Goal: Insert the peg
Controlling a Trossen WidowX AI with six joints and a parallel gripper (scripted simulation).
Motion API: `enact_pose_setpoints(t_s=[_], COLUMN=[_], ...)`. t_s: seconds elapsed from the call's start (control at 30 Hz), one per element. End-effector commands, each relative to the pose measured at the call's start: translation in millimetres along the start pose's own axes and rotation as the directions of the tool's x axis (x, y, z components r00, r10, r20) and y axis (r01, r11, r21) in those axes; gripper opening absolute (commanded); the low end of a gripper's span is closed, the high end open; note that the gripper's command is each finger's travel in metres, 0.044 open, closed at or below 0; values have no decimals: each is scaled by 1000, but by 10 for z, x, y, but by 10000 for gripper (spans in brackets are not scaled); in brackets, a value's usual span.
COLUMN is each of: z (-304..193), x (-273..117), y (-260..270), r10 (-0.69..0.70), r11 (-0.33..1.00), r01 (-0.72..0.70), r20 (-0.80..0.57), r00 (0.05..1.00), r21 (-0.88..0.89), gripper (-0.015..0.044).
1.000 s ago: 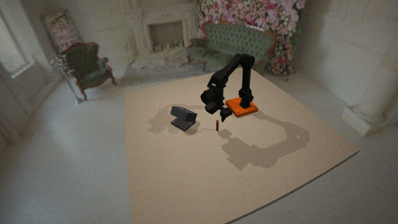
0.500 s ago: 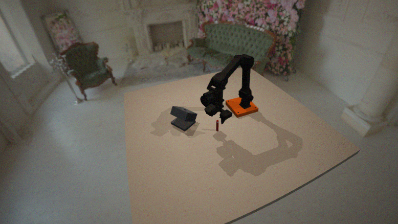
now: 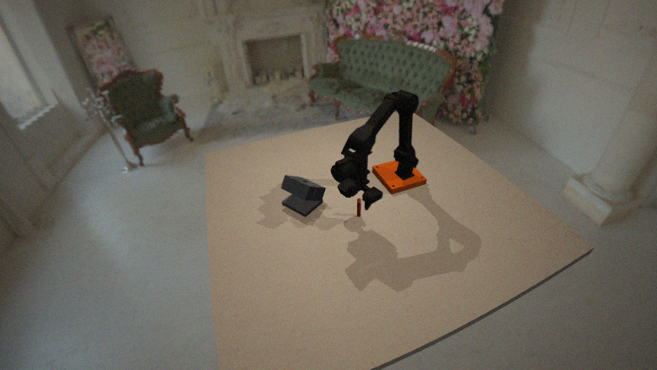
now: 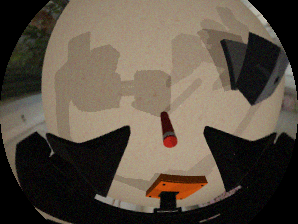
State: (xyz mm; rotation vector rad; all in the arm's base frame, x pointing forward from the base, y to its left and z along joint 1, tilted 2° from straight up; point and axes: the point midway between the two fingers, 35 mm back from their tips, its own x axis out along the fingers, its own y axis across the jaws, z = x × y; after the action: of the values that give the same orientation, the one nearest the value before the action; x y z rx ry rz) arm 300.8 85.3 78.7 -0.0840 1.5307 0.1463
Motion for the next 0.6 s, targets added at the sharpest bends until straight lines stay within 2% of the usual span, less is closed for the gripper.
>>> enact_pose_setpoints(t_s=[0.0,0.5,0.57], z=[-27,-44,-23], x=[97,264,232], y=[6,2,-5], r10=[5,5,0], r11=[1000,1000,1000], r01=[-5,-5,0], r20=[-10,-10,-4], r00=[1000,1000,1000], r21=[-5,-5,-1], gripper=[440,440,387])
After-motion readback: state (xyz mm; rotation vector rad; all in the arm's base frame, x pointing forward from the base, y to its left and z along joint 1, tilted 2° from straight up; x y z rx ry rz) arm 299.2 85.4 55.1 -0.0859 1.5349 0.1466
